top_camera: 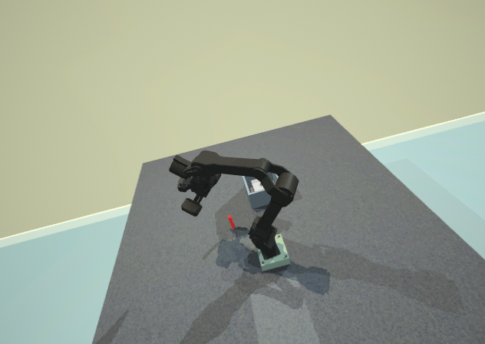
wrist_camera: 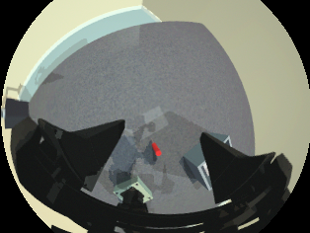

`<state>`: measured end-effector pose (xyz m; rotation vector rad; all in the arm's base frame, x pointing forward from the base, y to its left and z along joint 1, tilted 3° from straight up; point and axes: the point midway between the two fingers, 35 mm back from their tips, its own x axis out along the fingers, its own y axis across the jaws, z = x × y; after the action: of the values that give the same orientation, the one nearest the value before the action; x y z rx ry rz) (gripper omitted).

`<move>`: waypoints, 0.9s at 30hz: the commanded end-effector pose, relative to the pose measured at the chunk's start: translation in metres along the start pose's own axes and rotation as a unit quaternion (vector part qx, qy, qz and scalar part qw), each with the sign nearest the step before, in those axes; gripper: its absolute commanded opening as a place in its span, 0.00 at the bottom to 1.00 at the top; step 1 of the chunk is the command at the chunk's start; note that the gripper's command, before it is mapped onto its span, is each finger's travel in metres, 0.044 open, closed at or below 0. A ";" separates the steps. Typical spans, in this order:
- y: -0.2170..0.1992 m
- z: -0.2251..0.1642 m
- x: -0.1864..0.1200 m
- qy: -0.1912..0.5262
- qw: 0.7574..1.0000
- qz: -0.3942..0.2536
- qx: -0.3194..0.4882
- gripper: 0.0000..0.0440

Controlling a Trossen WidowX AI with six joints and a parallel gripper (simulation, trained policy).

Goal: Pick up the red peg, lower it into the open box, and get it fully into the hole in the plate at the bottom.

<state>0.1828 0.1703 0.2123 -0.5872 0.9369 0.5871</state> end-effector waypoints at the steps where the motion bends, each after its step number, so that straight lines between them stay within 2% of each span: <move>1: -0.004 -0.012 0.008 0.029 0.997 0.001 0.072 1.00; 7: -0.011 -0.027 0.018 0.063 0.983 -0.007 0.171 1.00; 14: -0.017 -0.045 0.027 0.101 0.954 -0.022 0.283 1.00; 20: -0.022 -0.060 0.036 0.132 0.917 -0.040 0.375 1.00; 27: -0.025 -0.079 0.049 0.166 0.861 -0.067 0.476 1.00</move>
<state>0.1812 0.1143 0.1497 0.0851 1.3131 -0.0586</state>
